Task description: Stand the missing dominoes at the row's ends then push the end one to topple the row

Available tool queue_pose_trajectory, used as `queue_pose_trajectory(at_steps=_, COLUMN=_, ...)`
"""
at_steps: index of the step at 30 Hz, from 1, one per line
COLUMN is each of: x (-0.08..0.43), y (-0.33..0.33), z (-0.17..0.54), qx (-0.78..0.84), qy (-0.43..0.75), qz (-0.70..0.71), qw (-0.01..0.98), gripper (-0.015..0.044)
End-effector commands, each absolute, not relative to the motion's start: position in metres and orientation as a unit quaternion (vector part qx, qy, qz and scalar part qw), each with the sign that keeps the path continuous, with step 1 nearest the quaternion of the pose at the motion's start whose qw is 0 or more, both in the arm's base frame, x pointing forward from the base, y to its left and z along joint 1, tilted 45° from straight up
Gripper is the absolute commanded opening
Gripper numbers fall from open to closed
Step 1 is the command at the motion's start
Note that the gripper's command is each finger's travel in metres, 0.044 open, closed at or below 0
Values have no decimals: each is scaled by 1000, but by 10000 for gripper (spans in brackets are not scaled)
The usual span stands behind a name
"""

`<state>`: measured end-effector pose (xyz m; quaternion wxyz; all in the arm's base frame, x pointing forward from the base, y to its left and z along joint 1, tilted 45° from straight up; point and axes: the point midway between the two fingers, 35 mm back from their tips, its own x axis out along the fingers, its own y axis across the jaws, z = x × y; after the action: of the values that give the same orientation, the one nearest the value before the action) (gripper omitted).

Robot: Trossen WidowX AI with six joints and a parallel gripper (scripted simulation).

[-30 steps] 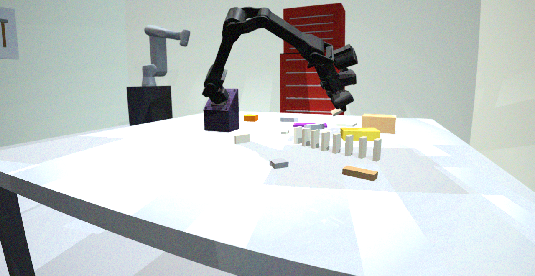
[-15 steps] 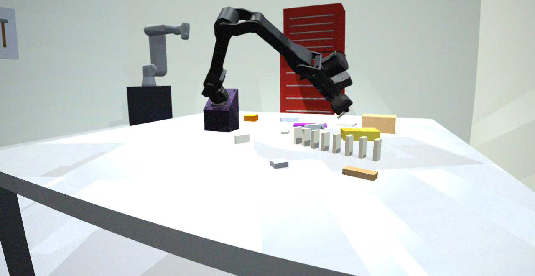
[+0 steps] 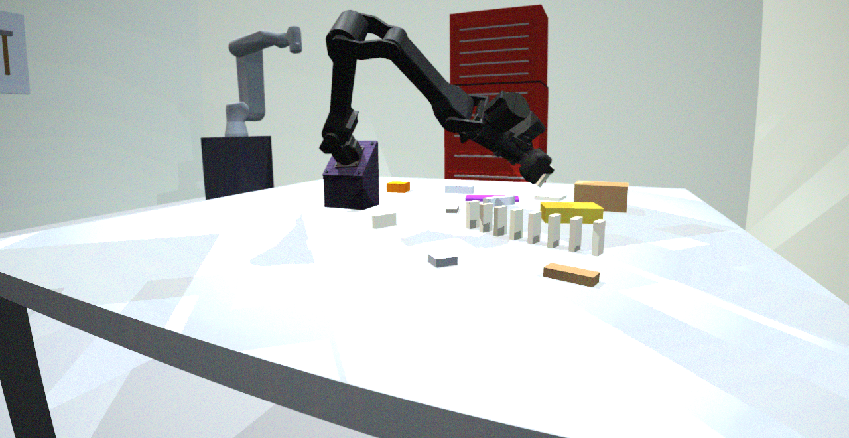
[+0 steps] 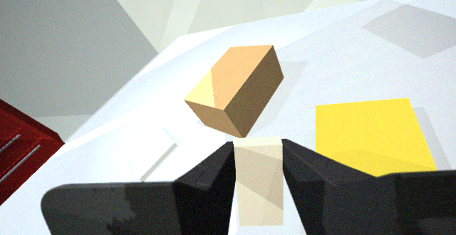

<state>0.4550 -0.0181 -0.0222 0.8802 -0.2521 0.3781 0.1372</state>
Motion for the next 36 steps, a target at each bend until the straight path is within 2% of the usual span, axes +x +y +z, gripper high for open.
queue_pose_trajectory(at_steps=1, x=450, y=-18, z=-16, qx=-264, qy=343, qz=149, qw=889, gripper=107)
queue_pose_trajectory(at_steps=28, x=396, y=-19, z=40, qx=-369, qy=112, qz=185, qw=904, gripper=107)
queue_pose_trajectory(at_steps=36, x=394, y=-19, z=42, qx=-372, qy=106, qz=185, qw=903, gripper=107)
